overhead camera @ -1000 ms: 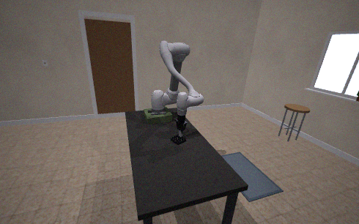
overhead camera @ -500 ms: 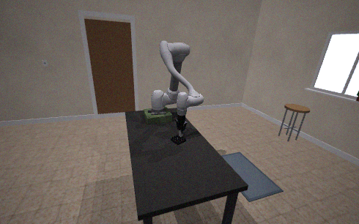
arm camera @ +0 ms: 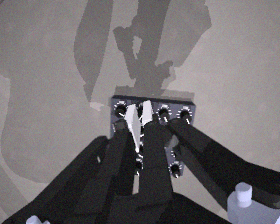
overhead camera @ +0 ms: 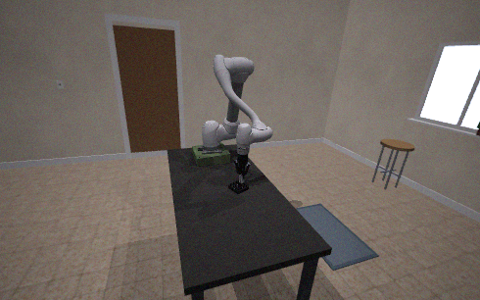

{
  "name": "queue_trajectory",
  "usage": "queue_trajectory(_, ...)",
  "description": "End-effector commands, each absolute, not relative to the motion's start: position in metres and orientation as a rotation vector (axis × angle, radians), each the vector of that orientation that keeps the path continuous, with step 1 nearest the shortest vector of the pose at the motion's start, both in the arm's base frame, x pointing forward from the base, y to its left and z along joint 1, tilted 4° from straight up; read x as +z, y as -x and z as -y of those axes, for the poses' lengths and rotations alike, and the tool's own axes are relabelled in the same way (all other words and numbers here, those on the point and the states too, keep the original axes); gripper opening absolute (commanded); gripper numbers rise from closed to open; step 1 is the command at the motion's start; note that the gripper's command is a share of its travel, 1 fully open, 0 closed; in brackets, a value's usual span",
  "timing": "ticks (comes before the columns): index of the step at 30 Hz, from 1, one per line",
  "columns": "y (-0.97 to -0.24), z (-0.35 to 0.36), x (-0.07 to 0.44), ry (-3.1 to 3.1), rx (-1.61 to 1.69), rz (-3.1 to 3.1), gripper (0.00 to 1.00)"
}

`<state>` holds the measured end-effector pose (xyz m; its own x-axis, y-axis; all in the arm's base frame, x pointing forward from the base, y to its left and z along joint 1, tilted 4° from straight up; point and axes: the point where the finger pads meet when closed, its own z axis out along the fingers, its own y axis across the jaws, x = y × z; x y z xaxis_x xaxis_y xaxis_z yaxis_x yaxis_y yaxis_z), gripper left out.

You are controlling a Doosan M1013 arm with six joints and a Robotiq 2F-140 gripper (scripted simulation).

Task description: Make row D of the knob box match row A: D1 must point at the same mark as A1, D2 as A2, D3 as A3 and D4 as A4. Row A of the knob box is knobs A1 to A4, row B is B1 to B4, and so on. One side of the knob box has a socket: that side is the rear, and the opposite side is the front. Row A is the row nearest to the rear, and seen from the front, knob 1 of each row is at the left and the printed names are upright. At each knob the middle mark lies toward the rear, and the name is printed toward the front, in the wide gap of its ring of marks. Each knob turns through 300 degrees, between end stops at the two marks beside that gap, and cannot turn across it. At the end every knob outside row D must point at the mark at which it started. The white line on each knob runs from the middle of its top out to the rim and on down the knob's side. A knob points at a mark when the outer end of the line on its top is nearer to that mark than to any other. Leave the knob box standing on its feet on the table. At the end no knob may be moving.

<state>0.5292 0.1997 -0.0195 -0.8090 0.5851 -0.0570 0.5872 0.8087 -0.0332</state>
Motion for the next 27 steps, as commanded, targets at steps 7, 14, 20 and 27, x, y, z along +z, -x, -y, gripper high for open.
queue_trajectory(7, -0.5290, -0.1979, -0.0218, -0.711, -0.086, -3.018, 0.05)
queue_trajectory(14, -0.5290, -0.1979, -0.0218, -0.447, -0.091, -3.073, 0.05)
queue_trajectory(20, -0.5290, -0.1979, -0.0218, -0.281, -0.094, -3.096, 0.05)
queue_trajectory(27, -0.5290, -0.1979, -0.0218, 0.008, -0.098, -3.114, 0.05)
